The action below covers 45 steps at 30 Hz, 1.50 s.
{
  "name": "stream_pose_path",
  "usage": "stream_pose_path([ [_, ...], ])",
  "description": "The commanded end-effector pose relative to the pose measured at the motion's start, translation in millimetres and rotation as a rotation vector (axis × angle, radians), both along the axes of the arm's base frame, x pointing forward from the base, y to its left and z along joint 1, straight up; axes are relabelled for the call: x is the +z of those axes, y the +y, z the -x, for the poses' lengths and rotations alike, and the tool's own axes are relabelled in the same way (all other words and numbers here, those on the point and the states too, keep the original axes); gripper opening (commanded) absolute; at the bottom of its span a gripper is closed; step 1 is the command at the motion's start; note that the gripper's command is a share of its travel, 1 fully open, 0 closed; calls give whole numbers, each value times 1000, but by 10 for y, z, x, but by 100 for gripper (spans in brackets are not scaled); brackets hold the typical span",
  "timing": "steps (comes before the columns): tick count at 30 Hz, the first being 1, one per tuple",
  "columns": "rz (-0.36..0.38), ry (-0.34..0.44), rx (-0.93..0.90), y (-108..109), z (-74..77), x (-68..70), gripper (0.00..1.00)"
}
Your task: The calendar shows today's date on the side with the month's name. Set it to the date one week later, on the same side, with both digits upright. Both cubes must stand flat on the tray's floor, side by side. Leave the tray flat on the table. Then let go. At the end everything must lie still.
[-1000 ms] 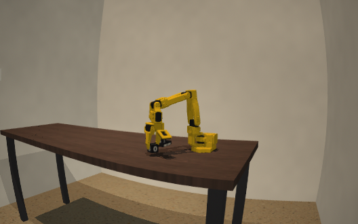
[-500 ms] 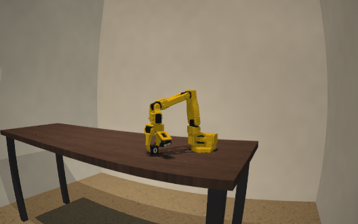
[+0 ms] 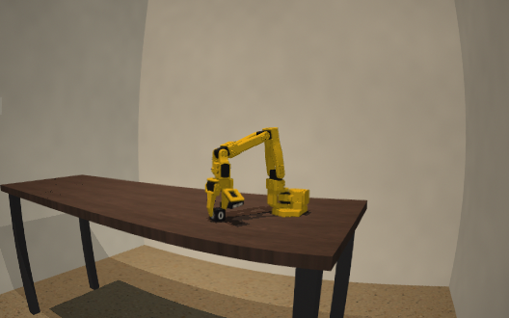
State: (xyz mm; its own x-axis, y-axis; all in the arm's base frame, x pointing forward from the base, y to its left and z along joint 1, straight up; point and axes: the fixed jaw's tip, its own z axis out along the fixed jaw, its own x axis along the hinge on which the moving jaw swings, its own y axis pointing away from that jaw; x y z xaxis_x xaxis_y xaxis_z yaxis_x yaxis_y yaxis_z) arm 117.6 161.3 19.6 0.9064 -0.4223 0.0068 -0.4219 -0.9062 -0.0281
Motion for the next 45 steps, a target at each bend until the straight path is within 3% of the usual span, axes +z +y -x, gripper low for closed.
stream_pose_path([
  [1,-17,-10,2,32,5,18,0],
  [5,-17,-10,2,32,4,18,2],
  [13,-17,-10,2,32,4,18,17],
  [25,-17,-10,2,32,5,18,20],
  [45,-17,-10,2,32,5,18,35],
])
